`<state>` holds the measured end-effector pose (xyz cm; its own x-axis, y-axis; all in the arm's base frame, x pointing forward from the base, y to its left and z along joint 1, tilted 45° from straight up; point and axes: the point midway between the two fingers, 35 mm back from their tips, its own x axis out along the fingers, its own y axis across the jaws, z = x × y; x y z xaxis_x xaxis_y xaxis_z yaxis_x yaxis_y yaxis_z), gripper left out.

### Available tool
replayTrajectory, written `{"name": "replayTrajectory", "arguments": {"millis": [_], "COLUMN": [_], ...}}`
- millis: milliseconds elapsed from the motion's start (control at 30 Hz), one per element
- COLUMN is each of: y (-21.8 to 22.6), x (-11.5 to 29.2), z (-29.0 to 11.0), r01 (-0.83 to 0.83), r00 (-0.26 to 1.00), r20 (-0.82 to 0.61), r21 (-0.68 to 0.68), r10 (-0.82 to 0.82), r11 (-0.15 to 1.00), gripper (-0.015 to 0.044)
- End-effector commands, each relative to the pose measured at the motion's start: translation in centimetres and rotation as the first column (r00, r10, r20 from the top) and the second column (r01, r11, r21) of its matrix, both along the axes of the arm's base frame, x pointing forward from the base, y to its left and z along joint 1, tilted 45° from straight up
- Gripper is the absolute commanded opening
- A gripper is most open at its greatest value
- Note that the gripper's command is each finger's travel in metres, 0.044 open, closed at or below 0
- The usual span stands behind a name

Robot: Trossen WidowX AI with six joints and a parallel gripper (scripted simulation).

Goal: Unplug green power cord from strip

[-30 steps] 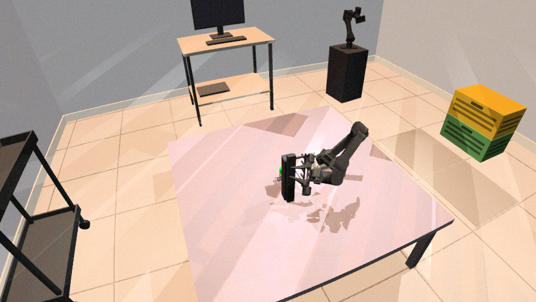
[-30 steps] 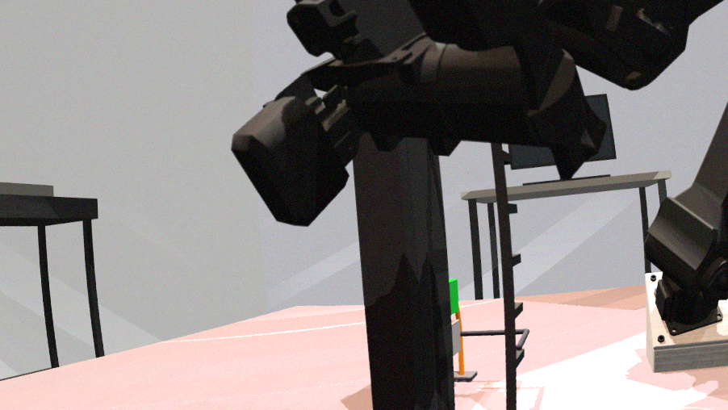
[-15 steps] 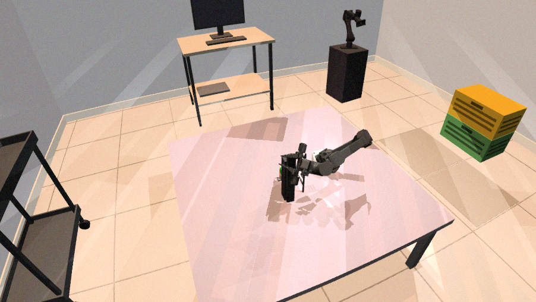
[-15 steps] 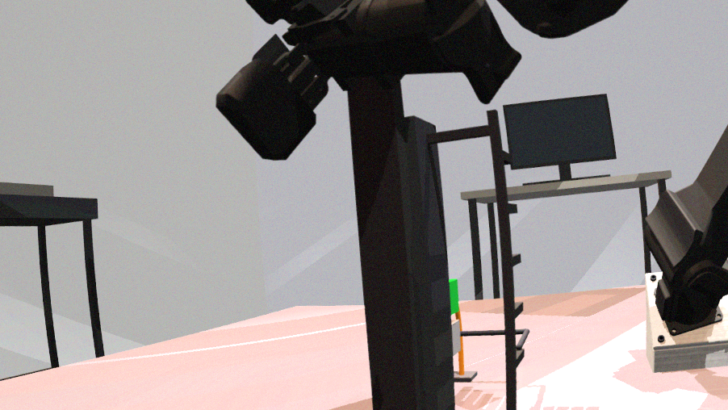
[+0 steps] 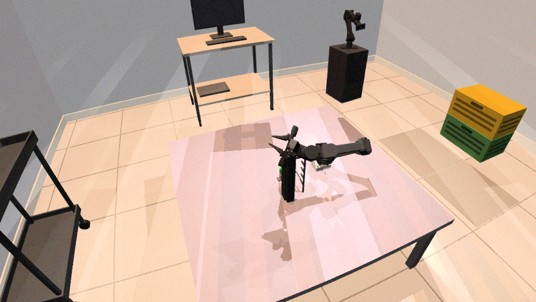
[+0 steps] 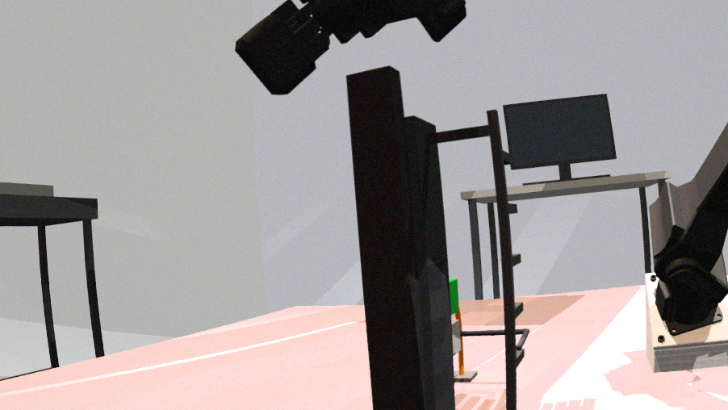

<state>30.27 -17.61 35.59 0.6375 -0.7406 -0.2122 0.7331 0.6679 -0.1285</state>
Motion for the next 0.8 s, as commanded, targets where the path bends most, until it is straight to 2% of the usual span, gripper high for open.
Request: {"name": "replayTrajectory", "arguments": {"millis": [0,233,300,500,600,767], "y": [-1.3,-3.1,-3.1,-2.6,-1.8,1.0], "x": [0.3,0.2,1.1,1.6,1.1,-1.2], "z": [-1.4,-6.9,-5.6,-12.5,-16.6,-22.9], "r01": [0.021,0.097,0.035,0.064,0.137,0.327], "r00": [1.0,0.986,0.981,0.998,0.99,0.944], "r20": [0.018,0.078,0.149,-0.023,-0.131,-0.329], "r21": [0.102,0.461,0.481,0.704,0.818,0.929], "r10": [-0.023,-0.149,-0.121,-0.067,-0.051,-0.02], "r11": [0.995,0.882,0.876,0.708,0.558,0.174], "gripper": [0.016,0.016,0.016,0.016,0.016,0.016]}}
